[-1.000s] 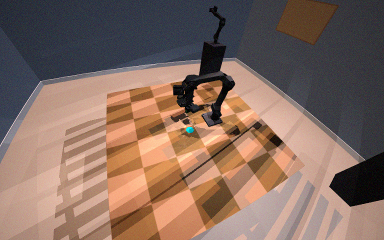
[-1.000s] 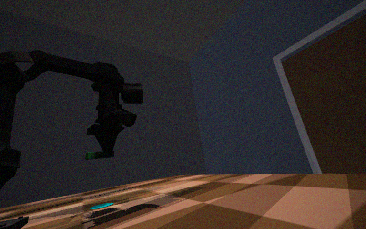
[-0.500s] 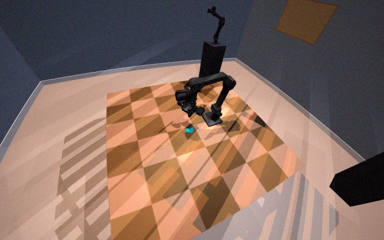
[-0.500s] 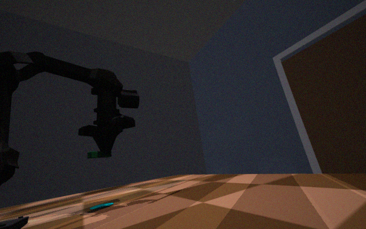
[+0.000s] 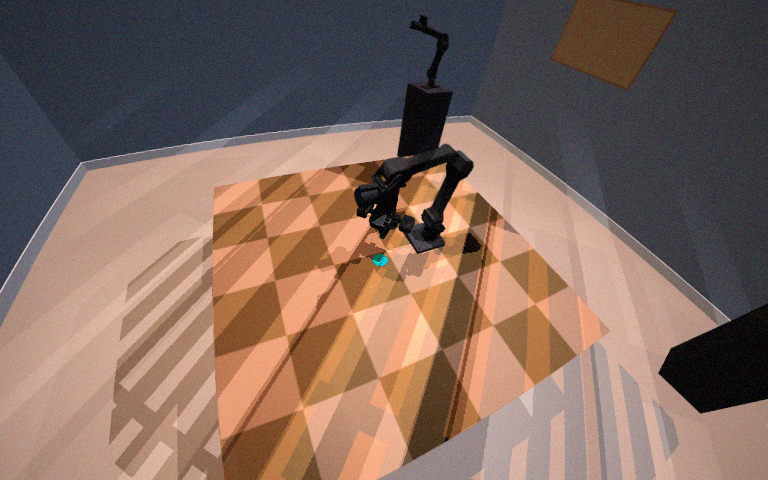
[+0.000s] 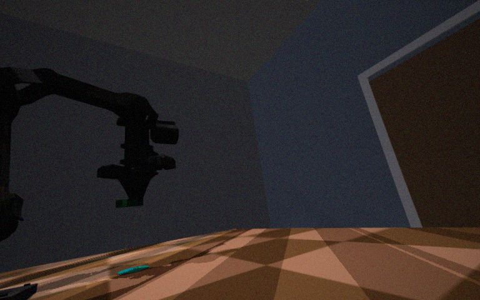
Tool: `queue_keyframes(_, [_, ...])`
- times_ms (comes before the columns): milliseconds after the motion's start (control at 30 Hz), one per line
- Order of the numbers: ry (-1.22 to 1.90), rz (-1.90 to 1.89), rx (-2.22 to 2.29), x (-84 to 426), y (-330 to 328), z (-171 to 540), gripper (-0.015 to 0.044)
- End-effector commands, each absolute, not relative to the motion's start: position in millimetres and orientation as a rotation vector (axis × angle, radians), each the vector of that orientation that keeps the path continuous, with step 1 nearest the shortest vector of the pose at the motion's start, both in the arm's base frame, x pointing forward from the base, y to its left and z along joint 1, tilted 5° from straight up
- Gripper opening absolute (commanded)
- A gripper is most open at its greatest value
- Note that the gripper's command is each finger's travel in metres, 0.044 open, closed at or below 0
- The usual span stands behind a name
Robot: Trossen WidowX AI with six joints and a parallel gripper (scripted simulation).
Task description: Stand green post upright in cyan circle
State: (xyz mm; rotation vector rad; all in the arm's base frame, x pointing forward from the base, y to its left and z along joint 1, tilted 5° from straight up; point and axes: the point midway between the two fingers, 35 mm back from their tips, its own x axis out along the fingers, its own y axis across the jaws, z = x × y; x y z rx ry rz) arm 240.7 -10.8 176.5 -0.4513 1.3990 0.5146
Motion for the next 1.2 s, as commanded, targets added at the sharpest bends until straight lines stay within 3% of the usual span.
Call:
queue_keyframes(0, [1.382,0.525,-0.430,241,-10,173,0.0023])
queue_keyframes(1167, [1.173,0.569,-0.229,252,-10,156,0.0023])
